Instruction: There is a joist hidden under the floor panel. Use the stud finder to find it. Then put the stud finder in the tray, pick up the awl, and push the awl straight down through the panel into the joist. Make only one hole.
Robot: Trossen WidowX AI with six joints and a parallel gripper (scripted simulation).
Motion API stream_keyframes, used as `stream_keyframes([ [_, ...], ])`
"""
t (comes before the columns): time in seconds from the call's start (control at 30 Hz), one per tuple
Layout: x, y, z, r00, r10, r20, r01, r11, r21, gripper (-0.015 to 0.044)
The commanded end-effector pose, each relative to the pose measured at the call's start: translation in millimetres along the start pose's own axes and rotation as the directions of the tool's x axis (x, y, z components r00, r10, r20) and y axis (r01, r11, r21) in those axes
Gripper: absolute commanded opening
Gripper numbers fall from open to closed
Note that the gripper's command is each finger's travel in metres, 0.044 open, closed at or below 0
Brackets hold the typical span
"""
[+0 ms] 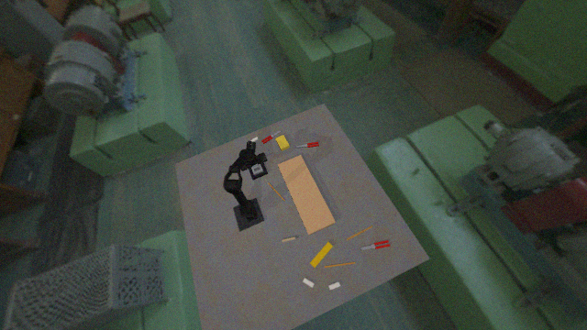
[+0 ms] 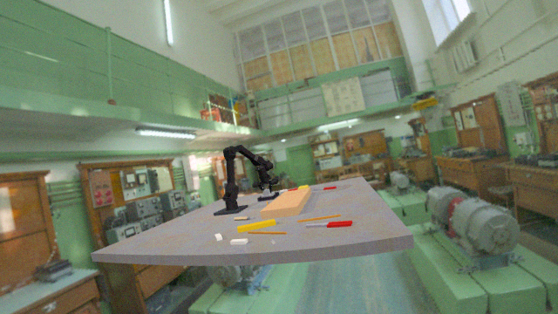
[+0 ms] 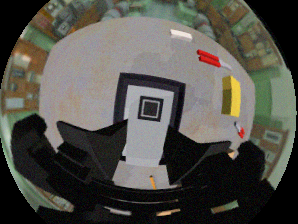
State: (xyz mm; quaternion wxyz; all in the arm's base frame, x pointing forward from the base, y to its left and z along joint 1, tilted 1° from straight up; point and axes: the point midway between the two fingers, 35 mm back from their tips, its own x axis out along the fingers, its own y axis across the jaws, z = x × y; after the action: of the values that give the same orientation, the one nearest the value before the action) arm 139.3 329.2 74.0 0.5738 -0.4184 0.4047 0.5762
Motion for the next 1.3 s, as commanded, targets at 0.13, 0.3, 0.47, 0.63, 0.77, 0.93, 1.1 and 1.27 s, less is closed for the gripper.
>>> stream_keyframes([
  [0.13,4.9,0.3,-2.1,1.000,0.001,-0.002,-0.001,1.000,0.000,0.0026],
  [0.3,4.9,0.3,-2.1,1.000,0.001,-0.002,-0.001,1.000,0.000,0.0157],
  [0.47,4.9,0.3,-2.1,1.000,0.001,-0.002,-0.001,1.000,0.000,0.0289],
  [0.63,-15.7,-1.1,6.7,1.000,0.001,-0.002,-0.001,1.000,0.000,0.0420],
  [0.77,-64.2,-0.9,20.4,1.000,0.001,-0.001,-0.001,1.000,0.000,0.0440],
  [0.93,-87.3,0.7,23.9,1.000,0.001,-0.002,-0.001,1.000,0.000,0.0440],
  [1.1,-73.2,-30.7,2.1,1.000,-0.023,-0.021,0.025,0.994,0.107,0.0440],
  [1.27,-77.7,-85.0,-50.6,0.996,-0.061,-0.066,0.080,0.942,0.326,0.0440],
])
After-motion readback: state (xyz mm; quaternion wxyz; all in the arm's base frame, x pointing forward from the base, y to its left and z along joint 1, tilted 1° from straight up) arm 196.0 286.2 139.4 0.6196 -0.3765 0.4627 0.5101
